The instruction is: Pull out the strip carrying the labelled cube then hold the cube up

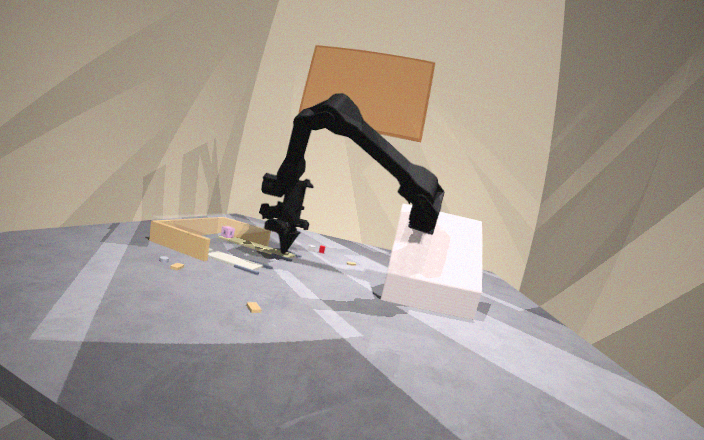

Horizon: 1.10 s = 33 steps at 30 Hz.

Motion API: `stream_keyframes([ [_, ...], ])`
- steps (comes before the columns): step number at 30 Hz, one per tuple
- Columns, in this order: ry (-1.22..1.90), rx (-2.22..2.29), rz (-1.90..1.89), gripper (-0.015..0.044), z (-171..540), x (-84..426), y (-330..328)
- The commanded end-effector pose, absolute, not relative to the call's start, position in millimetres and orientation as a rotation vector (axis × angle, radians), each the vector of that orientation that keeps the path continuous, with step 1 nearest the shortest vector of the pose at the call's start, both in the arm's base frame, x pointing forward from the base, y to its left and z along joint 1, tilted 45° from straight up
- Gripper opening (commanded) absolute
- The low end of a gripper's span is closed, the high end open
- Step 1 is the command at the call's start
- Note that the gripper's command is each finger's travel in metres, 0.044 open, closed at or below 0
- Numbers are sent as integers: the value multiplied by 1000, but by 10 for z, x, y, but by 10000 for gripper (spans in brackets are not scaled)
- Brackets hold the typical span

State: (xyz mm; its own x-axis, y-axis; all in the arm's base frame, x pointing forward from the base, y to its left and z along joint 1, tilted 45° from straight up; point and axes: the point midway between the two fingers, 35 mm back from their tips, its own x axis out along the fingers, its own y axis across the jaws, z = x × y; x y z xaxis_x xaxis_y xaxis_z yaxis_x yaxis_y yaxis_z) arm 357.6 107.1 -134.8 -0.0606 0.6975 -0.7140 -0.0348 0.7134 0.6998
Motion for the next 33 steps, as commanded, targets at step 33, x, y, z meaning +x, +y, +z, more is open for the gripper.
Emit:
stream_keyframes([
  [33, 1543, 571, 654, 0, -1372, 2997, 1049],
])
